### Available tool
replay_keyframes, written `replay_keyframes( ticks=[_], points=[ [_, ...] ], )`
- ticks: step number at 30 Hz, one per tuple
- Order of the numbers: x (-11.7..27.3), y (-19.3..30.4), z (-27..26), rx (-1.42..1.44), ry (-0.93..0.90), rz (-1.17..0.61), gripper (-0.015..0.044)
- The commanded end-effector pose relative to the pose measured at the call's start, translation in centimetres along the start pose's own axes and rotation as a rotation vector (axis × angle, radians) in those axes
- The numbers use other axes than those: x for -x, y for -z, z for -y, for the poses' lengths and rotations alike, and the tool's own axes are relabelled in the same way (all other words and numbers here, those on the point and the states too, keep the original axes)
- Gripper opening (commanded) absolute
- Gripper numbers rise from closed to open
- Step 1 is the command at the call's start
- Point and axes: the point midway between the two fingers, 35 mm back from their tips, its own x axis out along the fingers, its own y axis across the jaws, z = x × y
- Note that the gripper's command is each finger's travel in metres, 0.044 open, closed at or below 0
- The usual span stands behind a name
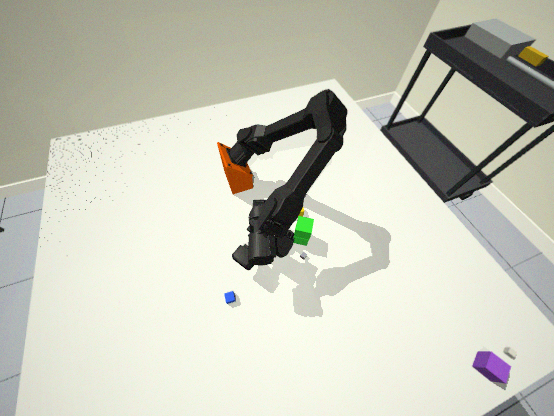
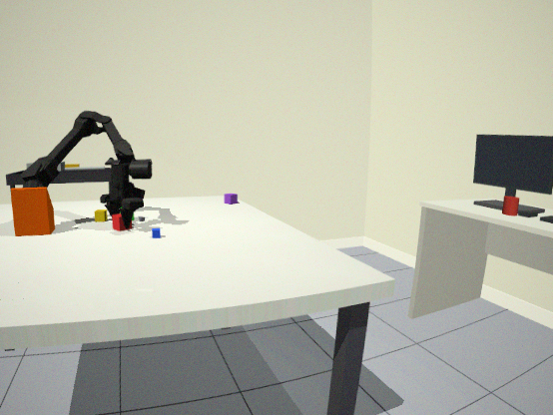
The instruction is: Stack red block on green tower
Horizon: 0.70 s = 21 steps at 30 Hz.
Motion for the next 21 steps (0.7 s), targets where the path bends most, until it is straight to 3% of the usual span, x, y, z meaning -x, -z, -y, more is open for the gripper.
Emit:
replay_keyframes(
  ticks=[1, 8, 14, 21],
  points=[
    [0.0, 0.0, -0.1, -0.003, -0.005, 0.004, 0.0204],
    [0.0, 0.0, -0.1, -0.003, -0.005, 0.004, 0.0157],
    [1.8, 0.0, 0.0, -0.003, -0.003, 0.004, 0.0000],
    [5.3, 0.0, 0.1, -0.003, -0.003, 0.003, 0.0000]
  ],
)
